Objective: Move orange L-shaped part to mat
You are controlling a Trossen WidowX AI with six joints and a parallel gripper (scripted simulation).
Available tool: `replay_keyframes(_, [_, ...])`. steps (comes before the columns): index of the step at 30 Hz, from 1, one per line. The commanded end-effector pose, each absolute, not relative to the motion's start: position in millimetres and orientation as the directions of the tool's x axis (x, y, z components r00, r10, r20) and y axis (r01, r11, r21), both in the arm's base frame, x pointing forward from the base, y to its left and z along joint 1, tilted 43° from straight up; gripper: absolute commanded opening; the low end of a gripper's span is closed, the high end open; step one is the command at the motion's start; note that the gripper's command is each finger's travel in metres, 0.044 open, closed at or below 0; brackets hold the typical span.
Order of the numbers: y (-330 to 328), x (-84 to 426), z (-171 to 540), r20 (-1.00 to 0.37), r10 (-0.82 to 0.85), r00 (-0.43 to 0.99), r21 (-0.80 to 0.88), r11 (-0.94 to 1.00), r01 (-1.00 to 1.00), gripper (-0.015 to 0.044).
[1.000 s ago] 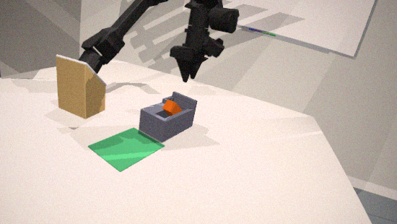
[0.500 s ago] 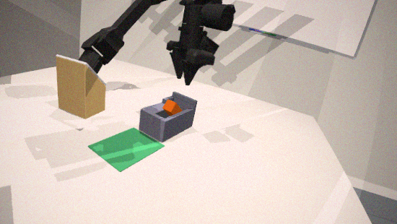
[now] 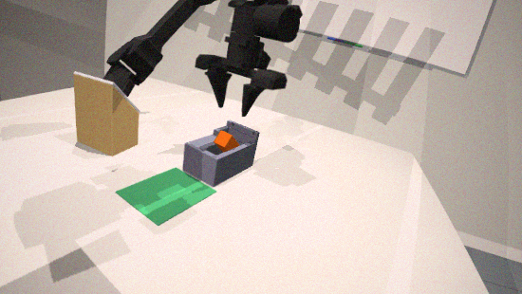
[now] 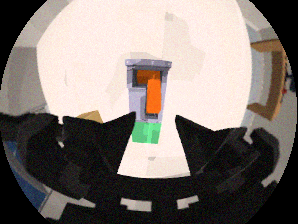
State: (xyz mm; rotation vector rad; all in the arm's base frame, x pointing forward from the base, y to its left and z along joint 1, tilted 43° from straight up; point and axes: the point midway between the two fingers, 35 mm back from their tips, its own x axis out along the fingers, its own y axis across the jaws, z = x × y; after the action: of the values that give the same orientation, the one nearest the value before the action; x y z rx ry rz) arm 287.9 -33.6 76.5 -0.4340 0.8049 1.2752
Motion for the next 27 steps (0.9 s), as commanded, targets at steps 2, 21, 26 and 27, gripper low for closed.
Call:
replay_keyframes(2, [-20.5, 287.6, 62.6, -0.735, 0.674, 0.07, 0.141, 0.253, -0.957, 0.028])
replay_keyframes(21, [0.4, 290.4, 39.5, -0.735, 0.674, 0.07, 0.141, 0.253, -0.957, 0.028])
replay_keyframes(26, [6.0, 290.9, 33.6, -0.735, 0.674, 0.07, 0.141, 0.253, -0.957, 0.028])
replay_keyframes(27, [7.1, 291.0, 32.5, -0.735, 0.674, 0.07, 0.141, 0.253, -0.957, 0.028])
